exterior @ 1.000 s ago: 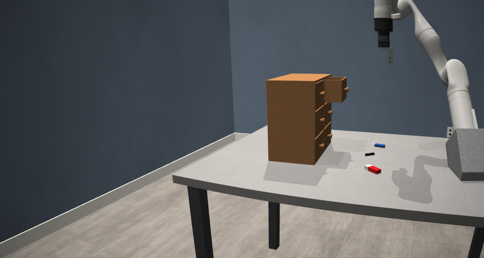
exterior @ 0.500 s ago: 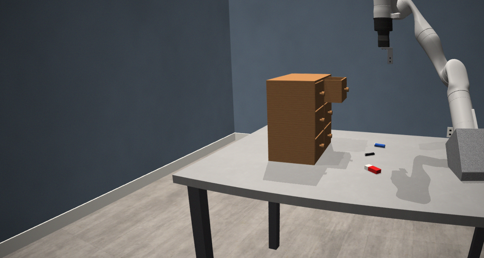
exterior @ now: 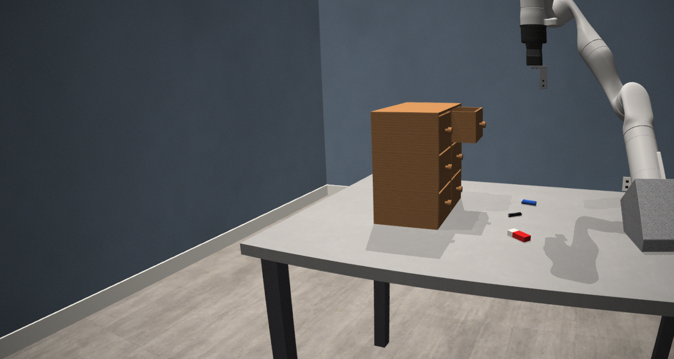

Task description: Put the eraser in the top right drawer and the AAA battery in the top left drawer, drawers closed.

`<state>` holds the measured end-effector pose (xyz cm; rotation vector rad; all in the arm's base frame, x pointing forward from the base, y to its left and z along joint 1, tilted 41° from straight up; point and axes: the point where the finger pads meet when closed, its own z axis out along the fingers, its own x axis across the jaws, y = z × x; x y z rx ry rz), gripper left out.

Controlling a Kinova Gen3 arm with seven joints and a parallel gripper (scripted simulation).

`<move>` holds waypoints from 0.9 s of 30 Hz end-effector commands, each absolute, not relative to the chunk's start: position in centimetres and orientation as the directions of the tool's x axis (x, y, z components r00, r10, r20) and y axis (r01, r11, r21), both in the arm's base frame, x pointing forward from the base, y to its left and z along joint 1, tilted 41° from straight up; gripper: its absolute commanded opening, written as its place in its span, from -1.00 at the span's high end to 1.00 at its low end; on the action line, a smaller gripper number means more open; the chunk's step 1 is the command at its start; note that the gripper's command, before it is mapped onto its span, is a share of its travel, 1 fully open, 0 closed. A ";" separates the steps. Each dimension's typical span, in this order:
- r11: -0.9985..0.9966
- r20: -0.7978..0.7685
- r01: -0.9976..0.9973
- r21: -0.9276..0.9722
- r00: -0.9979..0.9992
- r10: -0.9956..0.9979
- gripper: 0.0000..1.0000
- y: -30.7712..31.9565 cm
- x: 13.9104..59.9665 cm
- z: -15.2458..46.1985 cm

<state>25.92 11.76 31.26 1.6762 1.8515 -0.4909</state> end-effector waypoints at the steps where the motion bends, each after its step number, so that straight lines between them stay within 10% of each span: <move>1: 0.140 -0.640 0.983 0.114 -0.035 0.768 -0.34 11.8 25.9 31.3; 27: -0.072 -0.582 0.958 0.278 0.227 0.781 -0.34 13.9 31.5 20.6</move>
